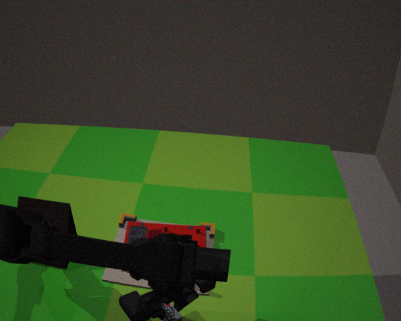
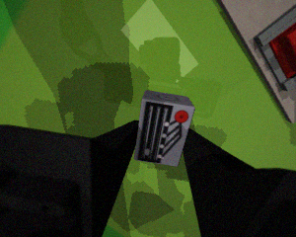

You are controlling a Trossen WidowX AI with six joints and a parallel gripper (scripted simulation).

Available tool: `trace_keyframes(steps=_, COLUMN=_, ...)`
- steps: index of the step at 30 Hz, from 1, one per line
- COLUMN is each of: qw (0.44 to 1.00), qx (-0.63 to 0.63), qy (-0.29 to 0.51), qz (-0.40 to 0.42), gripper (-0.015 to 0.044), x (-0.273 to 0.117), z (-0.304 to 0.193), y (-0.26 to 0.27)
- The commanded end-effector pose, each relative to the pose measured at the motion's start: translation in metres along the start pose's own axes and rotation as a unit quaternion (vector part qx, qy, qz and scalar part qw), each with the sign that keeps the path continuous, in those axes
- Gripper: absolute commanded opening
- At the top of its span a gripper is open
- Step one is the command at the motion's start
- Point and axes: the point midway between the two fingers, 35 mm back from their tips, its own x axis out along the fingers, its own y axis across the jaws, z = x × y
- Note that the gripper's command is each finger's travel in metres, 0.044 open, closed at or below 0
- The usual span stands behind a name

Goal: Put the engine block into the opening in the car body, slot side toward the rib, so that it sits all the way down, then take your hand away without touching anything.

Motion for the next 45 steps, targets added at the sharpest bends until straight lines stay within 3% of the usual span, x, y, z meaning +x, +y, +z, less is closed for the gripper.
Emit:
trace_keyframes(steps=1, qw=1.0, qx=-0.003, qy=0.004, qz=-0.005, gripper=0.0, x=-0.015, z=-0.003, y=-0.004)
trace_keyframes(steps=34, qw=0.998, qx=-0.056, qy=0.01, qz=-0.004, gripper=0.0, x=-0.112, z=0.001, y=0.001)
trace_keyframes(steps=45, qw=0.996, qx=0.084, qy=0.007, qz=-0.008, gripper=0.0, x=-0.104, z=0.017, y=-0.025)
